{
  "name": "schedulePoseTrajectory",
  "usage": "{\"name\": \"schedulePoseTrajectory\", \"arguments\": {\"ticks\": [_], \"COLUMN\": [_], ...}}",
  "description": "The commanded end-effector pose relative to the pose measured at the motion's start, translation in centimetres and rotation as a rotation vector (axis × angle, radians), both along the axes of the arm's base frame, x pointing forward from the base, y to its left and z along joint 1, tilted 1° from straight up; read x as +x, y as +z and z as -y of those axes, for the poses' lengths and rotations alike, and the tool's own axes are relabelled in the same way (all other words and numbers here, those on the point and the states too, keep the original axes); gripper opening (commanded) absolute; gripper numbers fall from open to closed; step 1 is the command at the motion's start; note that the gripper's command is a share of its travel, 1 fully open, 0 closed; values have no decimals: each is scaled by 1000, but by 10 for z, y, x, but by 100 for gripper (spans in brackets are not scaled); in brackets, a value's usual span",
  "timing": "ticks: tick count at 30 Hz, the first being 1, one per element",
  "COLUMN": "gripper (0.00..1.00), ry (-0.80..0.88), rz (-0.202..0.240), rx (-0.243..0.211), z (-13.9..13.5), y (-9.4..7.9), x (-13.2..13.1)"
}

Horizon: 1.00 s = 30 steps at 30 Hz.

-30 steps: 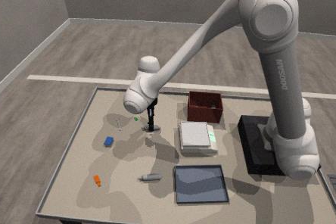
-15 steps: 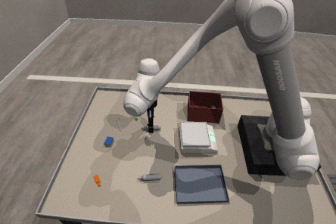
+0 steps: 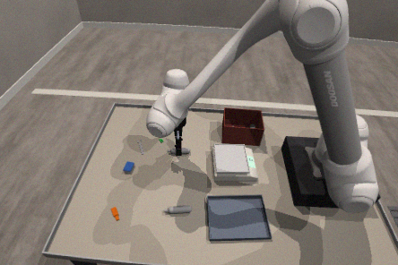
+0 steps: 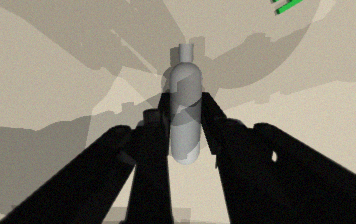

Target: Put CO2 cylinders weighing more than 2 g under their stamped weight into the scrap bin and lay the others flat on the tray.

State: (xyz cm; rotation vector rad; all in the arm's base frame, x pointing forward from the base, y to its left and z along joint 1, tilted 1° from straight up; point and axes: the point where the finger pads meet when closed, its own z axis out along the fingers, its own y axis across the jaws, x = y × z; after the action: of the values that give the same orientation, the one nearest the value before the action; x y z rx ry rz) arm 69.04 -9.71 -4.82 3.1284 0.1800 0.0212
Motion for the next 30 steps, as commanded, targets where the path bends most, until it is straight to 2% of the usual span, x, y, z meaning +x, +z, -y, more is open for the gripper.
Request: {"name": "schedulePoseTrajectory", "arguments": {"ticks": [1,6,11,13,18,21,25,30], "gripper": [10,10,10,10,10,10,10,10], "ry": [4,4,4,4,4,4,4,4], "rz": [2,4,4,4,4,4,4,2], "rx": [2,2,2,2,3,3,3,3], "z": [1,1,0,0,-1,-1,-1,-1], "y": [11,42,91,91,141,162,173,172], "x": [1,1,0,0,-1,-1,-1,-2]}}
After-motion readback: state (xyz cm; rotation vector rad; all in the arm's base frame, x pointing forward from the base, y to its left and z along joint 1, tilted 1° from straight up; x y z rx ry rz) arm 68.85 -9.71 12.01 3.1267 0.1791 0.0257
